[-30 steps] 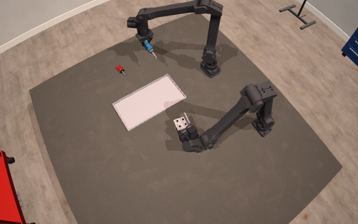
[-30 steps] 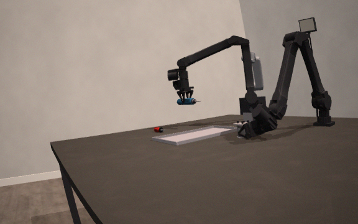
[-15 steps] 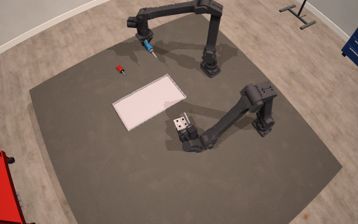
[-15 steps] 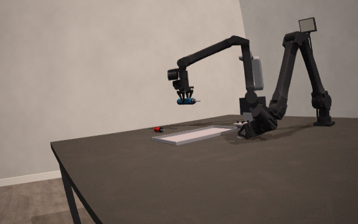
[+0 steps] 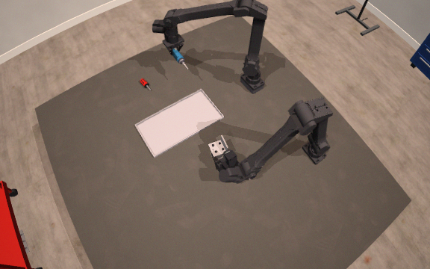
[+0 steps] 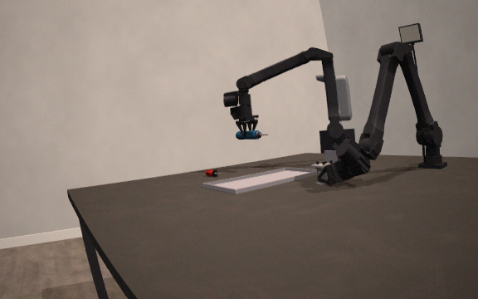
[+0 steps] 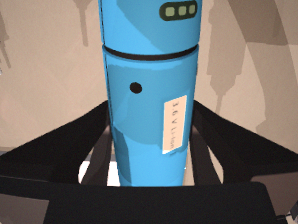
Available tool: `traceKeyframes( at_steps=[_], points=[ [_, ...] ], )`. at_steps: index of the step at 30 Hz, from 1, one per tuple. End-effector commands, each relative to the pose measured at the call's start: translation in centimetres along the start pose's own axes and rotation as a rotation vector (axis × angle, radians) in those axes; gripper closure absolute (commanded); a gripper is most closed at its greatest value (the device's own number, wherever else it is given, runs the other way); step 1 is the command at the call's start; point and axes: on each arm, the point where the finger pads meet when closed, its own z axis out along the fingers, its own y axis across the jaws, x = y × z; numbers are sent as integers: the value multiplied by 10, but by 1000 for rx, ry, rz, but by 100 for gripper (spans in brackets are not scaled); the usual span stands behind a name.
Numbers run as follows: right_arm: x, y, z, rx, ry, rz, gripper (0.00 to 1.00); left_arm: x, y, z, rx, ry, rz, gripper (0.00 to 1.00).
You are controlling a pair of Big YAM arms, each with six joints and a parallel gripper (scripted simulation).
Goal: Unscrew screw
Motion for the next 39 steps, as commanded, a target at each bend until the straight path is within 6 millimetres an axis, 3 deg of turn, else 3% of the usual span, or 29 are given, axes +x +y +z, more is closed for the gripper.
traceKeyframes(
  at_steps=[1, 19, 20, 22, 31, 36, 39],
  points=[
    [-12, 23, -39, -57, -60, -32, 58, -8, 8, 0, -8, -7, 22, 41],
    [-13, 23, -40, -58, -62, -34, 58, -8, 8, 0, -8, -7, 22, 41],
    [-13, 30, -45, -91, -92, -50, 58, -8, 8, 0, -8, -7, 22, 41],
    [8, 21, -21, -65, -64, -81, 58, -8, 8, 0, -8, -7, 22, 41],
    [40, 47, -18, -137, -127, -219, 58, -8, 8, 0, -8, -7, 22, 41],
    [33, 50, -23, -146, -136, -213, 58, -8, 8, 0, -8, -7, 22, 41],
    [51, 55, -20, -166, -150, -267, 58, -8, 8, 0, -8, -7, 22, 41]
  ],
)
